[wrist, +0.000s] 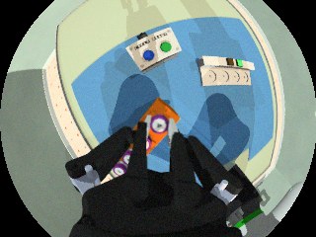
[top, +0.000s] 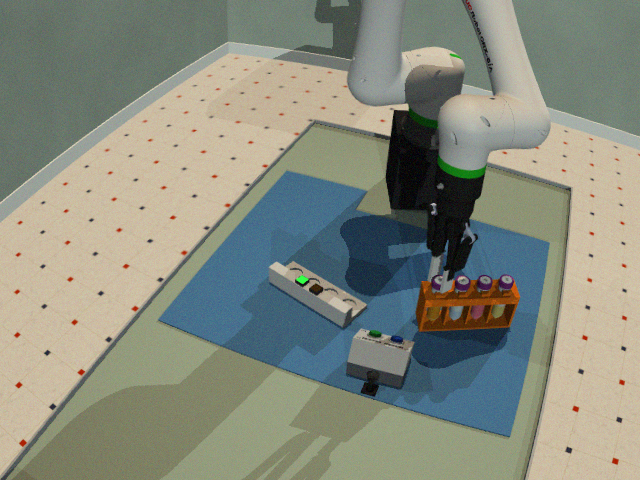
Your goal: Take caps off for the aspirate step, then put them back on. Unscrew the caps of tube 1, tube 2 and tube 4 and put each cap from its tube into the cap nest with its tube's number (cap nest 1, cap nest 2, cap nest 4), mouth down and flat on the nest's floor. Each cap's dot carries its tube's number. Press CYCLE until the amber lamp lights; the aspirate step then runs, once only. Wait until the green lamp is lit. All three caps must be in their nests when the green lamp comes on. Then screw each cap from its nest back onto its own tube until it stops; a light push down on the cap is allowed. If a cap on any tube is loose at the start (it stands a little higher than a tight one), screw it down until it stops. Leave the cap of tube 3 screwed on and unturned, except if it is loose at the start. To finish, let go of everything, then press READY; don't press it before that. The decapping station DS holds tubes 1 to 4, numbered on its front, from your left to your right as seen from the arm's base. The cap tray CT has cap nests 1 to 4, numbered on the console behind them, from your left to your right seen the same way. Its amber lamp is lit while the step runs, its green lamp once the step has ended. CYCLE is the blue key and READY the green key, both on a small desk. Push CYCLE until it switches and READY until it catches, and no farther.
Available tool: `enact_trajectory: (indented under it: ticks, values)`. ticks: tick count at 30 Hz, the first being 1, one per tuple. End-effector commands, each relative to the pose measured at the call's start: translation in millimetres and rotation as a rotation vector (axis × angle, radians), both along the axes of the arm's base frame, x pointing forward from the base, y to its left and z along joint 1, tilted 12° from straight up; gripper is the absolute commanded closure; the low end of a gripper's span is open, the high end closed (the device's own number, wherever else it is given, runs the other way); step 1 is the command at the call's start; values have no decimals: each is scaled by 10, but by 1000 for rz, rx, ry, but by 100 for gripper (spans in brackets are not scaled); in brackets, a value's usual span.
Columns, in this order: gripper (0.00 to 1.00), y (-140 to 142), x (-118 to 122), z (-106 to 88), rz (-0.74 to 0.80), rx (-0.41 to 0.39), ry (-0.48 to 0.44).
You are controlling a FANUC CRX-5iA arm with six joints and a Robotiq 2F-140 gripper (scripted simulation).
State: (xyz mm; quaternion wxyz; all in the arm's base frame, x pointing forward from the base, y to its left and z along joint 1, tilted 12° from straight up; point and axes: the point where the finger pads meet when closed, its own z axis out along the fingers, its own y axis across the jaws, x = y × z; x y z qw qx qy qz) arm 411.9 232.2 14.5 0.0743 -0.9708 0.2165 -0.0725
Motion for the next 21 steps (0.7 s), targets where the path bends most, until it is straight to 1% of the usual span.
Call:
enact_trajectory:
  ticks: [1,10,14,16,21]
  values:
    - [100,1,2,1,0,0,0]
    - [100,1,2,1,0,0,0]
    - [100,1,2,0,-196,35,23]
    - [100,1,2,0,-196,35,23]
    - [100,1,2,-1,-440,78,51]
